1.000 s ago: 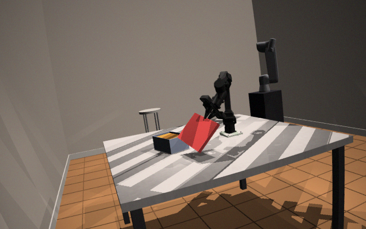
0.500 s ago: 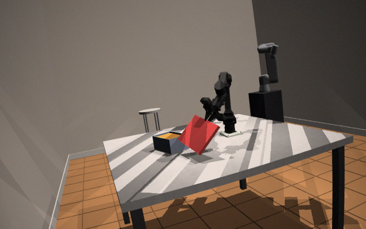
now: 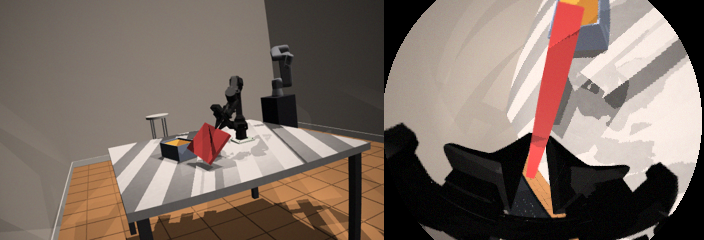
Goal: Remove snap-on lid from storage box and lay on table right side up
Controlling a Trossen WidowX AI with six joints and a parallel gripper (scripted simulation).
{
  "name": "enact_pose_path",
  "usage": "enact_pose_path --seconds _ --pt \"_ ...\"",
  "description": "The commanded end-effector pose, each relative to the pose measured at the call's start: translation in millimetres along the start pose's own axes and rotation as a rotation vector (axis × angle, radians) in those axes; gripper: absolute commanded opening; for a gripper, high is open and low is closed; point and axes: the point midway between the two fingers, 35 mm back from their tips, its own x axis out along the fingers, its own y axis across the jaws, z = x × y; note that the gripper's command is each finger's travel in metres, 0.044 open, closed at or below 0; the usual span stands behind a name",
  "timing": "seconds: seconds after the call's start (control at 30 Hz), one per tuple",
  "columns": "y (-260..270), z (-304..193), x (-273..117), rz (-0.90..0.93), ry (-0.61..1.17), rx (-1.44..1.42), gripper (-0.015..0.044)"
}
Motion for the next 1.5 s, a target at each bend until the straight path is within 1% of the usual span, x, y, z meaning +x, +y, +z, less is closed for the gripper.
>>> enact_pose_path --seconds 0.0,1.47 --pt "-2.5 1.0 2.4 0.004 -0.006 0.004 0.0000" --pt "-29.6 1.0 25.1 0.004 -0.006 0.004 0.0000"
